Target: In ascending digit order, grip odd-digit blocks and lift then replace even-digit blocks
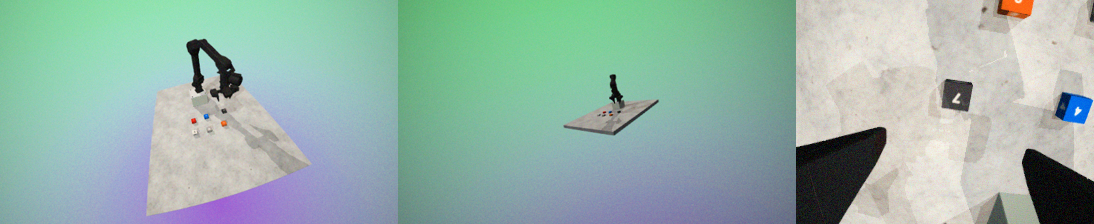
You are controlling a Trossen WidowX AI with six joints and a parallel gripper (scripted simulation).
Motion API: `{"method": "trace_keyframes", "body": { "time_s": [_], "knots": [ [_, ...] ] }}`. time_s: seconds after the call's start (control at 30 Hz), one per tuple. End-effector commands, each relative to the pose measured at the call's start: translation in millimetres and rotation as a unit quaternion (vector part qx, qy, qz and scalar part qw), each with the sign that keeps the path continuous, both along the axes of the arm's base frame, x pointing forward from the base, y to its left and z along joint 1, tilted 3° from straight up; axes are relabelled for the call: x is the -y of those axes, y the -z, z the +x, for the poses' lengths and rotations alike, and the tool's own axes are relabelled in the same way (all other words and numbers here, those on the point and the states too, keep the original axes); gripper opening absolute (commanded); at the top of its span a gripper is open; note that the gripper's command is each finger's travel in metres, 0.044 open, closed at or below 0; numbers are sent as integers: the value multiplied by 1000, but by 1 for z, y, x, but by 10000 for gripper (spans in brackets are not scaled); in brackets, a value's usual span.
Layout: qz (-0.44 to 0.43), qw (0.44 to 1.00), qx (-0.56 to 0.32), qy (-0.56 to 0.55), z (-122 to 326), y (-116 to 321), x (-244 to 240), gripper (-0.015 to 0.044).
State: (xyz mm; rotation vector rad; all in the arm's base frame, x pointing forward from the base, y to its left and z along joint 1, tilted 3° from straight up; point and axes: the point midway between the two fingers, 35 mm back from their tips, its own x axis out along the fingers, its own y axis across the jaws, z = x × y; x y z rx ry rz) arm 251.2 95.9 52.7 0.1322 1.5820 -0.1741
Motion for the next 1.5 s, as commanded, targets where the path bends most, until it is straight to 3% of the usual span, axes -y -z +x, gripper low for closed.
{"method": "trace_keyframes", "body": {
  "time_s": [0.0,0.47,0.77,1.47],
  "knots": [
    [2,1000,2,3,1,-1,-5,400],
    [2,1000,3,3,3,-1,-4,400],
    [-1,1000,6,3,103,-3,66,400],
    [-1,1000,7,3,105,-3,68,400]
  ]
}}
